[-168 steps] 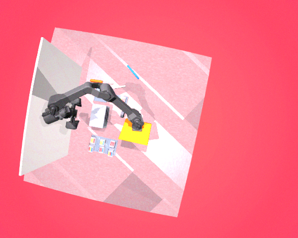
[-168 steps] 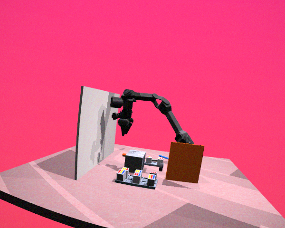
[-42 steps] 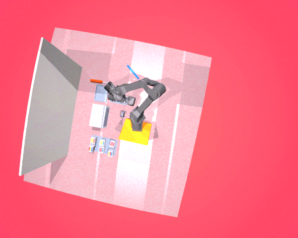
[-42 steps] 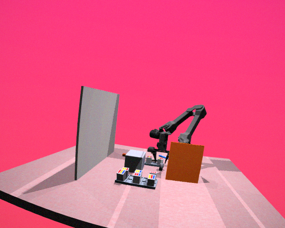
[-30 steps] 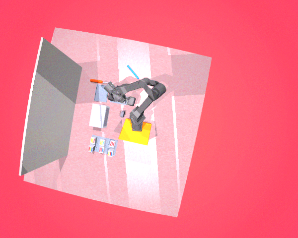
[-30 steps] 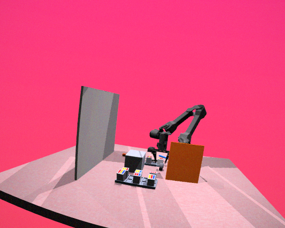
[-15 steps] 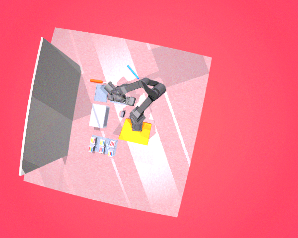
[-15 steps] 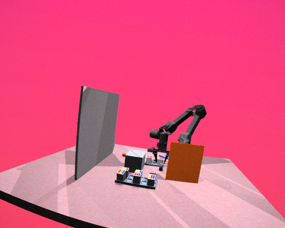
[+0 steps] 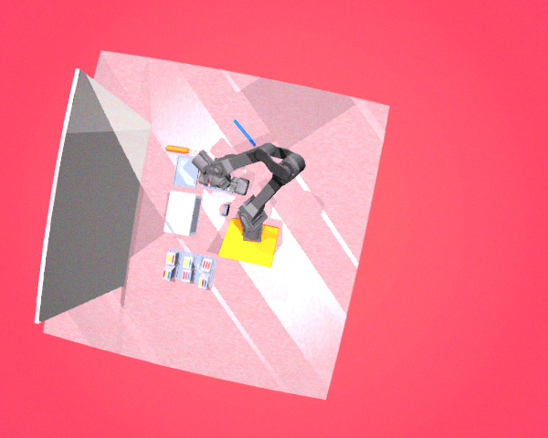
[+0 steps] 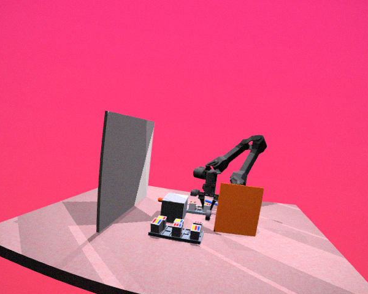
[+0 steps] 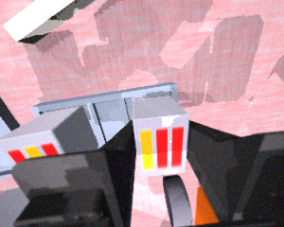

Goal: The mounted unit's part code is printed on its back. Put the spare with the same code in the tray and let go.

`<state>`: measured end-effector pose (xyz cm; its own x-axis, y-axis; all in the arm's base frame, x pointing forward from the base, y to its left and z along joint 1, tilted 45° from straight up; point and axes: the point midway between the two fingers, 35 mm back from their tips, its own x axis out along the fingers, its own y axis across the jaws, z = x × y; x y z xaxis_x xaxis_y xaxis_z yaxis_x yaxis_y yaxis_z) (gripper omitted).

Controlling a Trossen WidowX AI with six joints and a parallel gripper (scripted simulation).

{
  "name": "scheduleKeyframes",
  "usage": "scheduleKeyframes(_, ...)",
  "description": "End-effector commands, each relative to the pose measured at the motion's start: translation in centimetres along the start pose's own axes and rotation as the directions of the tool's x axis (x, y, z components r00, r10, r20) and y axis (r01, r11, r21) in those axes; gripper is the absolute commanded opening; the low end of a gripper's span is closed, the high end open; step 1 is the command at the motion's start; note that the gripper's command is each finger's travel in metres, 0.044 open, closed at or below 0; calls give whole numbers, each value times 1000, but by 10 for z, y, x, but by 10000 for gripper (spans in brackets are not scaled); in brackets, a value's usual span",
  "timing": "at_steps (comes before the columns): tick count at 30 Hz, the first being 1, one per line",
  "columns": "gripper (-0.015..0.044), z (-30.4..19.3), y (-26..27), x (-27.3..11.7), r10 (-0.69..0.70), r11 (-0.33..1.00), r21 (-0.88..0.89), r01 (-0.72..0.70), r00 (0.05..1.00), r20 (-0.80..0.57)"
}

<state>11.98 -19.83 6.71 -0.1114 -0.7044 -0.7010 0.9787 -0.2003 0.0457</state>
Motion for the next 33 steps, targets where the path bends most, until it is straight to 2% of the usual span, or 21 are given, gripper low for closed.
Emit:
scheduleKeyframes(1,0,0,0,0,0,1000,0,0,1000,0)
scheduleKeyframes(8,0,0,1,-2,0,1000,0,0,1000,-2)
scheduleKeyframes(27,0,-2,1,-77,1,1000,-7,-1,1000,-11)
scheduleKeyframes(33,0,-1,0,-80,1,1000,-7,-1,1000,-10)
